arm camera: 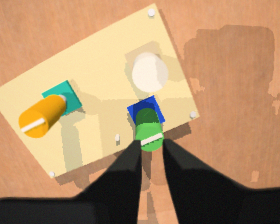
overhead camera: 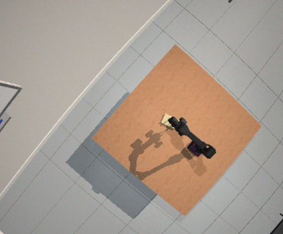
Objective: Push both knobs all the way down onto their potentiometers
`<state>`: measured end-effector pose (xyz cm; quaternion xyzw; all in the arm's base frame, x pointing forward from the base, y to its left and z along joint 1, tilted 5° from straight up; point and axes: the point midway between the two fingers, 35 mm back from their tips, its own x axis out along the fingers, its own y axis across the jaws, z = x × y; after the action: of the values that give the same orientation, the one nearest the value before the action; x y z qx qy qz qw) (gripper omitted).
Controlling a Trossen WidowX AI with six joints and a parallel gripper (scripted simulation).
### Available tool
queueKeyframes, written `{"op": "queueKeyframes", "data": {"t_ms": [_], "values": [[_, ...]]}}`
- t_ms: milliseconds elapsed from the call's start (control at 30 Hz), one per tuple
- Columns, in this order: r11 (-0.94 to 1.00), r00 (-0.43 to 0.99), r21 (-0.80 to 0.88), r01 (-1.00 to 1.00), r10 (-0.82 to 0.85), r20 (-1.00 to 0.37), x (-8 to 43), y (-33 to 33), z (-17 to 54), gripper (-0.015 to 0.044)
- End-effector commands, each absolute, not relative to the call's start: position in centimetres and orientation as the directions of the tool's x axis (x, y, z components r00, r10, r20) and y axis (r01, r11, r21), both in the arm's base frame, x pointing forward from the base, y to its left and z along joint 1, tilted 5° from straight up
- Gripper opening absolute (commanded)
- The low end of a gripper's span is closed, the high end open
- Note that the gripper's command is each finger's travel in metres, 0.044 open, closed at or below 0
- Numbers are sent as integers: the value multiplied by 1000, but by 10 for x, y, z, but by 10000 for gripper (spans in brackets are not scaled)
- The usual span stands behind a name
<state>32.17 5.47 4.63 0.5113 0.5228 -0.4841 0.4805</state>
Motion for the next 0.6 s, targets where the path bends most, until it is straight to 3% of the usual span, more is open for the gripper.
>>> {"op": "queueKeyframes", "data": {"t_ms": [0, 67, 333, 567], "values": [[9, -17, -16, 1000, 69, -997, 322, 55, 45, 157], [9, -17, -16, 1000, 69, -997, 322, 55, 45, 210], [165, 45, 62, 984, 104, -994, 337, 44, 57, 0], [396, 42, 80, 915, 102, -994, 340, 44, 59, 0]]}}
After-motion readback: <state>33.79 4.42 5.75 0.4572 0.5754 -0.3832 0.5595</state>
